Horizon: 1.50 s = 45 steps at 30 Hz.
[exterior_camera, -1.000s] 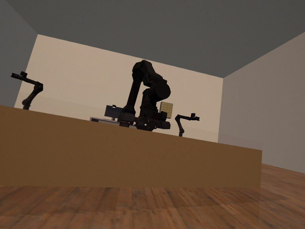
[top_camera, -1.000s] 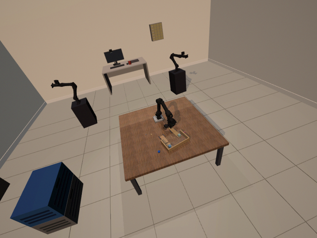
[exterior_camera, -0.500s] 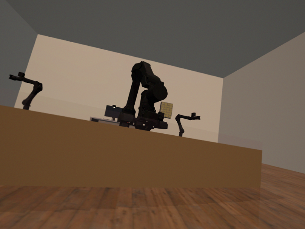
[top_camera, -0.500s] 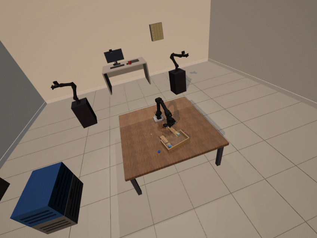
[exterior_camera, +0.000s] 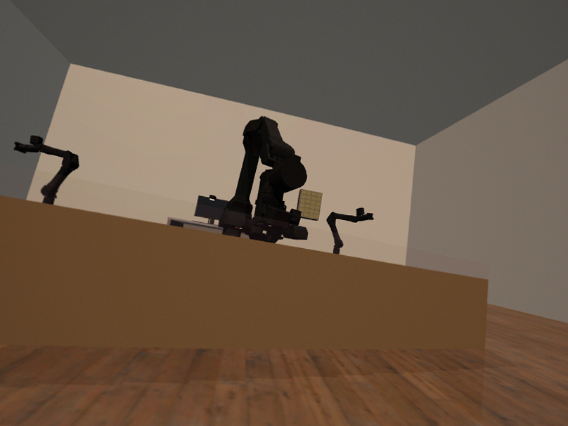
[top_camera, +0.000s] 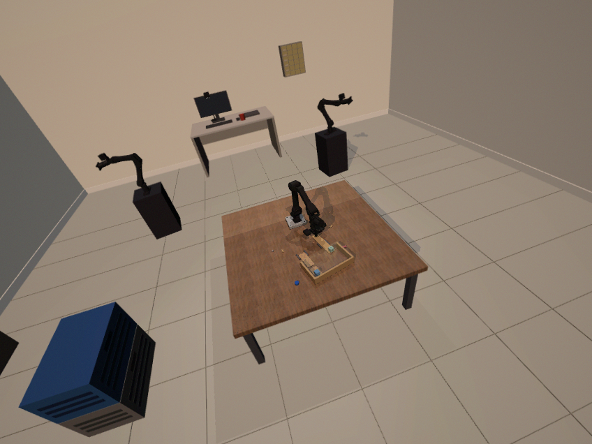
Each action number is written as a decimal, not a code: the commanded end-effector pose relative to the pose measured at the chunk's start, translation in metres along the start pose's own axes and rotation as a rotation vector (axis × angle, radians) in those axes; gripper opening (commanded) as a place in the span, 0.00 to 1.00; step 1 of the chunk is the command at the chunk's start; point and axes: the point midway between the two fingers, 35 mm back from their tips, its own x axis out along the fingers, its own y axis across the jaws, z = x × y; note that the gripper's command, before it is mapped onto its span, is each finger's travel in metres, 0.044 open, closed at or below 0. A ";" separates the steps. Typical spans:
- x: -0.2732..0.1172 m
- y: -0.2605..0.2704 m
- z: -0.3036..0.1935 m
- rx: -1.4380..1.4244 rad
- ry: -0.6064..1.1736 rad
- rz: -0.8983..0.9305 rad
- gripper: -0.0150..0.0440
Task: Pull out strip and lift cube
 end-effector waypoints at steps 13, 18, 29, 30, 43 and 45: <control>0.004 0.001 -0.032 0.004 0.029 0.001 0.25; 0.004 0.001 -0.039 0.004 0.029 0.001 0.25; 0.004 0.002 -0.056 0.004 0.031 0.001 0.25; 0.003 0.002 -0.057 0.004 0.031 0.001 0.25; 0.003 0.002 -0.059 0.004 0.031 0.001 0.25; 0.003 0.002 -0.059 0.004 0.031 0.001 0.25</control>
